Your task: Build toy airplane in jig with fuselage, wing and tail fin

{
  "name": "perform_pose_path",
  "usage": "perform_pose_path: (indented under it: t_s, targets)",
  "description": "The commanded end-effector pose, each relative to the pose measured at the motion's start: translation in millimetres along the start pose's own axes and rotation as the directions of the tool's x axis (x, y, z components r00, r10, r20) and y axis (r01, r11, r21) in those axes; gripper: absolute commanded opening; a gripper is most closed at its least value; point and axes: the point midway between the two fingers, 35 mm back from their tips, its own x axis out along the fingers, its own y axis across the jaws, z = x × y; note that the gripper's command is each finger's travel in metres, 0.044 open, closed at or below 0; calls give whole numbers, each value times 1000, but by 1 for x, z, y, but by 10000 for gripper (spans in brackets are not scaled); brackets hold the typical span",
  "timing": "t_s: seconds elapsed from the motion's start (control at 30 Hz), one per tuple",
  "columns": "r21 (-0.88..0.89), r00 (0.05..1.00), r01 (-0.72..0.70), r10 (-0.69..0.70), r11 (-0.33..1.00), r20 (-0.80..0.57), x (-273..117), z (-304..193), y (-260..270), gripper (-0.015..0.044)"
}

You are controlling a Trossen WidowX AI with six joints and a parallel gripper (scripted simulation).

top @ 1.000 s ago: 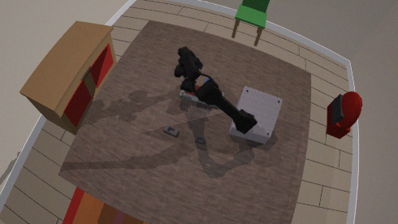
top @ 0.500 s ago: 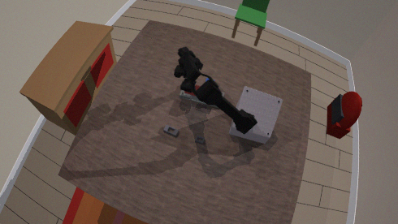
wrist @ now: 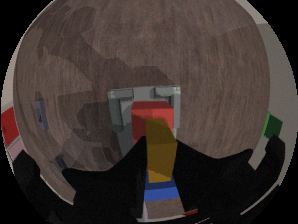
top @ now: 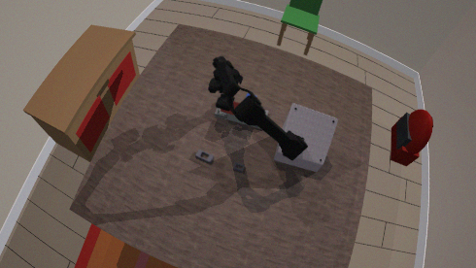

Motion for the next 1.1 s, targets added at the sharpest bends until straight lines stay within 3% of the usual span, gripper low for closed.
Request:
perform_pose_path:
  t_s: [0.0,0.2,0.4,0.6,1.07]
  targets:
    - [0,1000,0,0,1000,0,0,0,0,105]
    - [0,1000,0,0,1000,0,0,0,0,260]
    - [0,1000,0,0,1000,0,-3,0,0,260]
    - [5,1000,3,-3,1000,-3,-91,0,-1,260]
    - [6,1000,3,-3,1000,-3,-94,2,-3,260]
